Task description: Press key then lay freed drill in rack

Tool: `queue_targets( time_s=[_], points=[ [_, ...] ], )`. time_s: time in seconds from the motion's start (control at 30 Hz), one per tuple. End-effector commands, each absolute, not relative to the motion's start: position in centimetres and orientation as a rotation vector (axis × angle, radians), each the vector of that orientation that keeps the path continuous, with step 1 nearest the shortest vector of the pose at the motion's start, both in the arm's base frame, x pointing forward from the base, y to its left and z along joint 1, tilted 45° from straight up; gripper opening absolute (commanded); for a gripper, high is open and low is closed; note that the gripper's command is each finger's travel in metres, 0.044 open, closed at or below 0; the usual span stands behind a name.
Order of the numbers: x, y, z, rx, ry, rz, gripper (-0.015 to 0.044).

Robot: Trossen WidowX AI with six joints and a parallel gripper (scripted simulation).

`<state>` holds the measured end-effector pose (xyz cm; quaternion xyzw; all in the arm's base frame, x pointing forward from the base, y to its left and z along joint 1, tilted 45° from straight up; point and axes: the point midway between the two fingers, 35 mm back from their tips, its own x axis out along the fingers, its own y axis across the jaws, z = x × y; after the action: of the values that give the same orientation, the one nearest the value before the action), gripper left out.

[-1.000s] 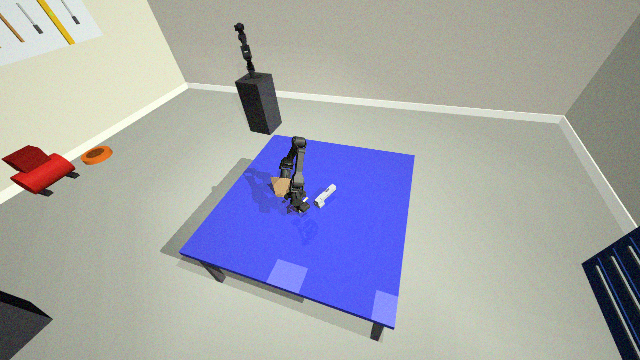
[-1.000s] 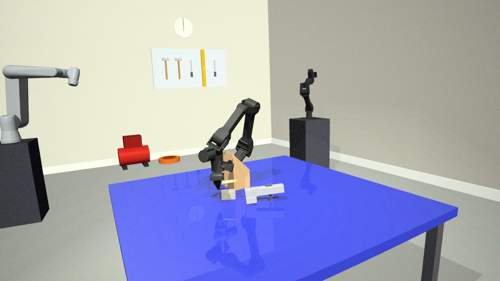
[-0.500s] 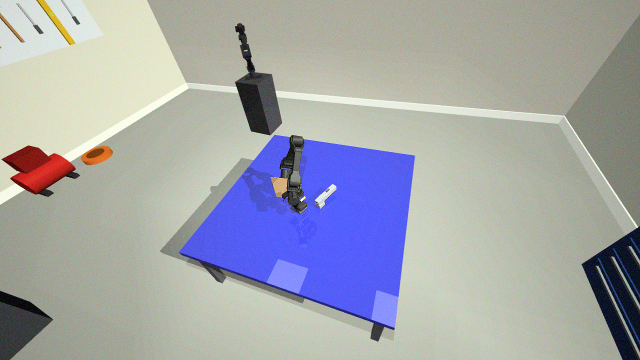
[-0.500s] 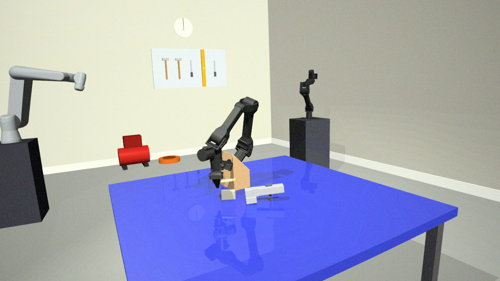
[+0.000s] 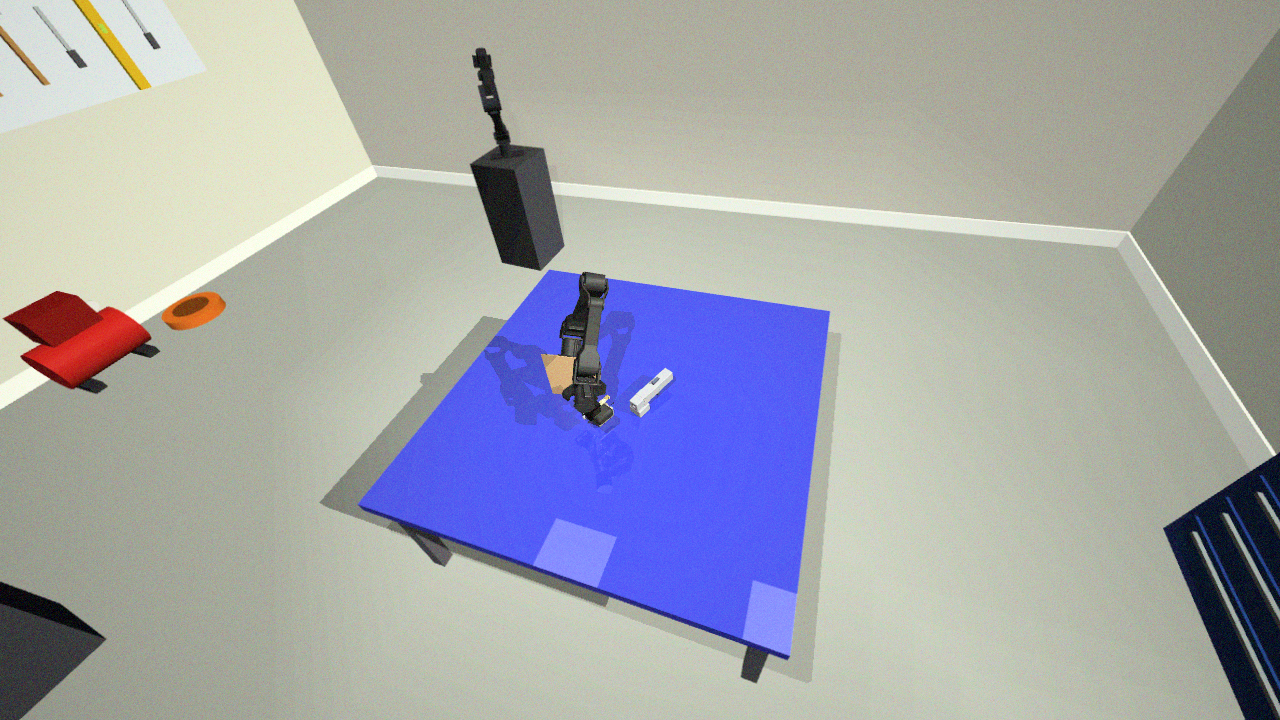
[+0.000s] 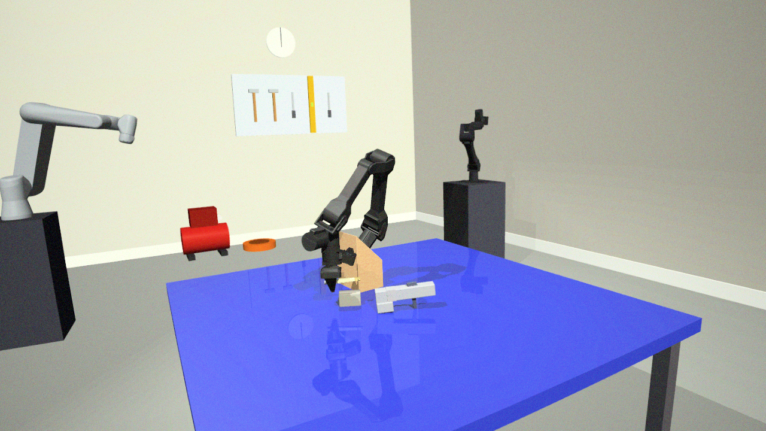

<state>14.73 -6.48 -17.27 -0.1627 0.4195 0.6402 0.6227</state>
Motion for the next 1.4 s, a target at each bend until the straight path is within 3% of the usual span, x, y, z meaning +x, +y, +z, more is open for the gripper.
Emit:
queue_targets(
  time_s=[0.0,1.37],
  points=[
    [14.4,-5.8,-17.7,-0.36,0.963,1.472,0.0],
    [13.6,-3.0,-20.2,-0.359,0.961,1.473,0.0]
  ],
)
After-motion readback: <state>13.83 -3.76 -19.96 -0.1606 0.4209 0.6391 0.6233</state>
